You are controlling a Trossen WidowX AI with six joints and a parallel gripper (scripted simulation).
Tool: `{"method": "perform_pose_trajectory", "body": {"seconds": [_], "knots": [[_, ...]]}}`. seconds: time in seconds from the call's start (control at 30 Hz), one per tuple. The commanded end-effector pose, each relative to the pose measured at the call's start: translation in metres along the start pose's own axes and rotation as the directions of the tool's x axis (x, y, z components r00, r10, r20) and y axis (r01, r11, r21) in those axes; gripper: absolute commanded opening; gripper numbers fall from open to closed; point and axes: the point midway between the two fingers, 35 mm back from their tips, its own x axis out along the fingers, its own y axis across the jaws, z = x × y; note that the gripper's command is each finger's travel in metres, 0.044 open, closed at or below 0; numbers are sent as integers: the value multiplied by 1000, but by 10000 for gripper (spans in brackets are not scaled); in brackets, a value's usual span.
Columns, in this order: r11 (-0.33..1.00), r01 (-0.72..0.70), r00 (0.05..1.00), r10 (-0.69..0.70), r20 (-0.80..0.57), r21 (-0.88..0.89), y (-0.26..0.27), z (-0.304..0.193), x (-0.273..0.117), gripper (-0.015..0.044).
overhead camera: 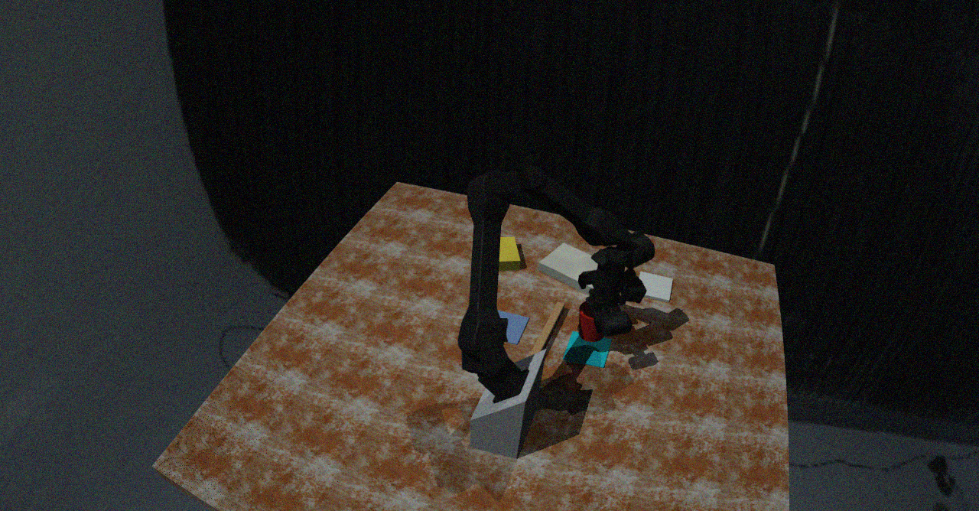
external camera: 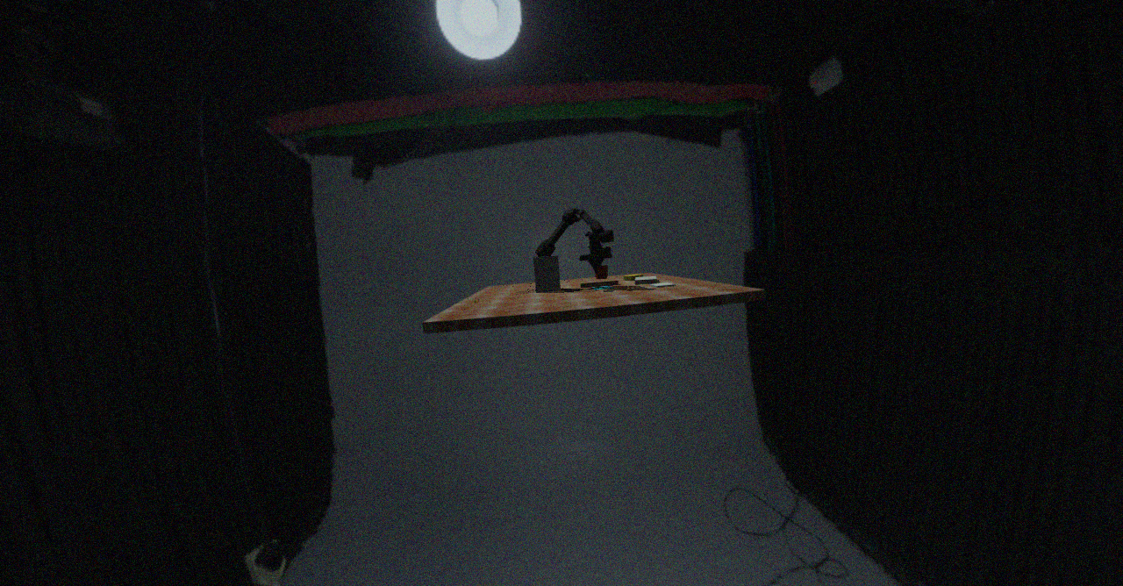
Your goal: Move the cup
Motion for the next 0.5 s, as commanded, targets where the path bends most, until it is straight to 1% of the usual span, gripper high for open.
{"method": "perform_pose_trajectory", "body": {"seconds": [0.0, 0.47], "knots": [[1000, 3, 1000, -3, -14, 10, -3, -1, 11, 0], [1000, 2, 1000, -2, -15, 10, -3, -1, 35, 0]]}}
